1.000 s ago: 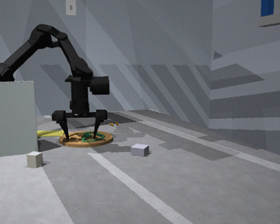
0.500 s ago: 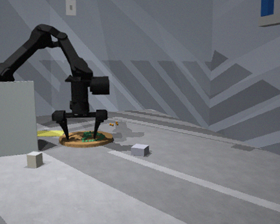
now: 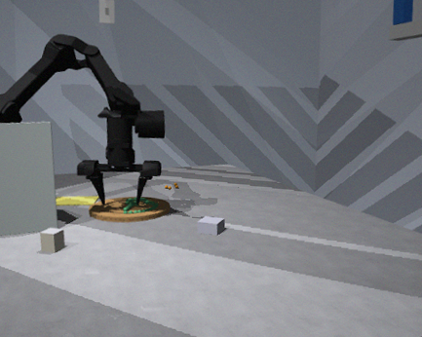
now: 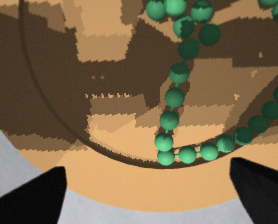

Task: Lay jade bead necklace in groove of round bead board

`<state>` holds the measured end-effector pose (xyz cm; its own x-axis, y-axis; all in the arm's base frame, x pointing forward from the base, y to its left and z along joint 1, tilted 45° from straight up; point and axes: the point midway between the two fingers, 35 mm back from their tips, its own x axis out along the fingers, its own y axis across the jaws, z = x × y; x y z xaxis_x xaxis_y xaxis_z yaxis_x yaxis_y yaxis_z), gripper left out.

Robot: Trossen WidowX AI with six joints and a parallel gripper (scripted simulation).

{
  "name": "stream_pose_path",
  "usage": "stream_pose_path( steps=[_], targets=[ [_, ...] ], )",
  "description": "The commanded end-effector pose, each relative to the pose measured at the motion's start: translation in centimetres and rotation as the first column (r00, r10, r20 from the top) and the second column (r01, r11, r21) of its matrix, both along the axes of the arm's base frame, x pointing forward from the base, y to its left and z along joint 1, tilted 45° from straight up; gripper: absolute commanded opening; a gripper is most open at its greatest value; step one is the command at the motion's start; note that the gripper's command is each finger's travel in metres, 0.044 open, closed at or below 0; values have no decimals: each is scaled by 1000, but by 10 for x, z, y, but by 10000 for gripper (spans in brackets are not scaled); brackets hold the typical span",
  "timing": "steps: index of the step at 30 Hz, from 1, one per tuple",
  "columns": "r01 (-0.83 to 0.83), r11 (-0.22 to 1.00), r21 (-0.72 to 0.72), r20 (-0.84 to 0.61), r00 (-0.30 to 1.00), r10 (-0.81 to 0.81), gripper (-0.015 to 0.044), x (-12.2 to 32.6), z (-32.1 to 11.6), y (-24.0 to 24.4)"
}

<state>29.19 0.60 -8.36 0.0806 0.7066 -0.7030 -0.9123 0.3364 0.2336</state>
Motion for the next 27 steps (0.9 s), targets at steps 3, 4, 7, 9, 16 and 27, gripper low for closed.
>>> stream_pose_path(
  steps=[3, 4, 7, 9, 16, 27],
  targets=[
    [50, 999, -8, -25, 998, -50, 177, 8, 18, -13],
    [50, 999, -8, -25, 998, -50, 151, 8, 18, -13],
    [50, 999, -8, -25, 998, -50, 120, 9, 13, -8],
    [50, 999, -7, -25, 998, -50, 120, 10, 8, -3],
    [47, 999, -4, -18, 999, -47, 120, 9, 10, -5],
    [49, 999, -6, -23, 999, -49, 120, 11, -3, 8]
  ],
)
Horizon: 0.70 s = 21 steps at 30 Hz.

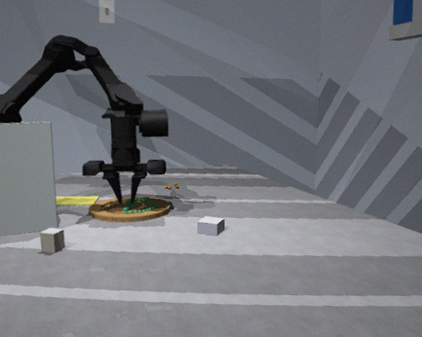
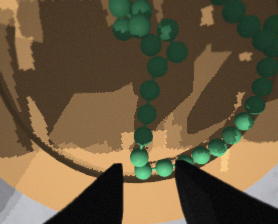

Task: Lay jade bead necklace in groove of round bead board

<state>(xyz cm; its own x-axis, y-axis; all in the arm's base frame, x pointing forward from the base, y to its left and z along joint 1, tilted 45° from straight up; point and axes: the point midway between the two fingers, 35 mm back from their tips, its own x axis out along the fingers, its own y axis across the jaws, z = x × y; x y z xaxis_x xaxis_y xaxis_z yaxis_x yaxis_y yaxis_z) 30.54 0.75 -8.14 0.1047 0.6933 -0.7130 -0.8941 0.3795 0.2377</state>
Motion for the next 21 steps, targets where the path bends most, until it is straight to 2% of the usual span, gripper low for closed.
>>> stream_pose_path(
  steps=[1, 13, 17, 21],
  targets=[
    [5, 1000, 8, -13, 1000, -5, 120, -2, -6, 7],
    [6, 1000, 8, -16, 1000, -6, 120, -2, -12, 14],
    [0, 1000, 0, -8, 1000, 0, 15, 0, -12, 12],
    [0, 1000, 0, -8, 1000, 0, 0, 0, -12, 12]
  ],
)
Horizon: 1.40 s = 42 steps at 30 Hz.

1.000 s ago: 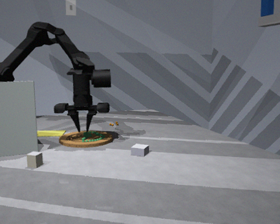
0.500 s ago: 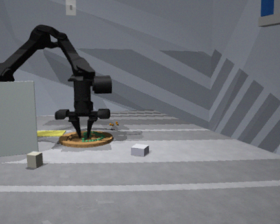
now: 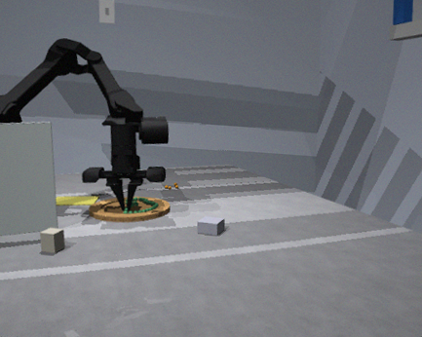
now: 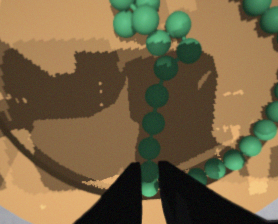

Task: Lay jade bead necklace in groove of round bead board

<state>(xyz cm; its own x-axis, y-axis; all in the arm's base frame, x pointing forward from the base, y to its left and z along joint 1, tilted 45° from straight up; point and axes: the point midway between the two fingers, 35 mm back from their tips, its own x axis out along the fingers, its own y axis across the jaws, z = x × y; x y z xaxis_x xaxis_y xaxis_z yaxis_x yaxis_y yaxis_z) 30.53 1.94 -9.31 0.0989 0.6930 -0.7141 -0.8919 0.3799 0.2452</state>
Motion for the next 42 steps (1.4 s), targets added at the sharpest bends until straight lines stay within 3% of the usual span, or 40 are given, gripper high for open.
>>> stream_pose_path(
  steps=[1, 42],
  targets=[
    [0, 1000, 0, 1, 1000, 0, 0, 0, 0, 0],
    [5, 1000, 7, -8, 1000, -5, 0, -16, 0, -7]
  ],
)
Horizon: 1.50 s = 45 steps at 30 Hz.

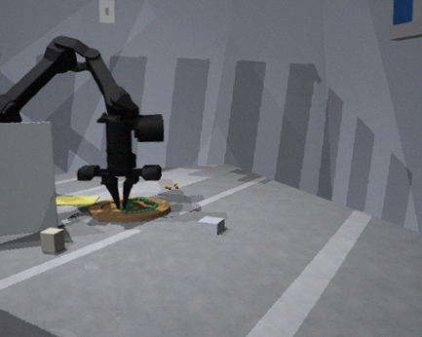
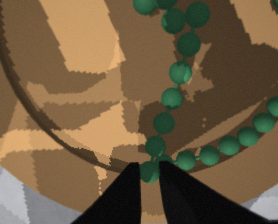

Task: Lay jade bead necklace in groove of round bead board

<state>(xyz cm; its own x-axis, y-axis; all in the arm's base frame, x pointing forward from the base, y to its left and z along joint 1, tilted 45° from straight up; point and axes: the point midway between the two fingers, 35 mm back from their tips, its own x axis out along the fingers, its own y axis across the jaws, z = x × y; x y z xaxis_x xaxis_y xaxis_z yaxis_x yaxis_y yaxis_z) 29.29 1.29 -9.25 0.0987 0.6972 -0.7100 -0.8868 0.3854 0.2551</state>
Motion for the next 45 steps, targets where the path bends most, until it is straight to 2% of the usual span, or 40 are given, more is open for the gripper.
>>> stream_pose_path(
  steps=[1, 13, 30, 45],
  targets=[
    [-3, 1000, 0, 0, 1000, 3, 0, -4, -1, 0],
    [-3, 1000, 1, 0, 1000, 3, 0, -3, -6, 5],
    [-3, 1000, -1, 1, 1000, 3, 440, -2, -3, 2],
    [-3, 1000, 0, 1, 1000, 3, 440, -3, -1, 0]
  ],
)
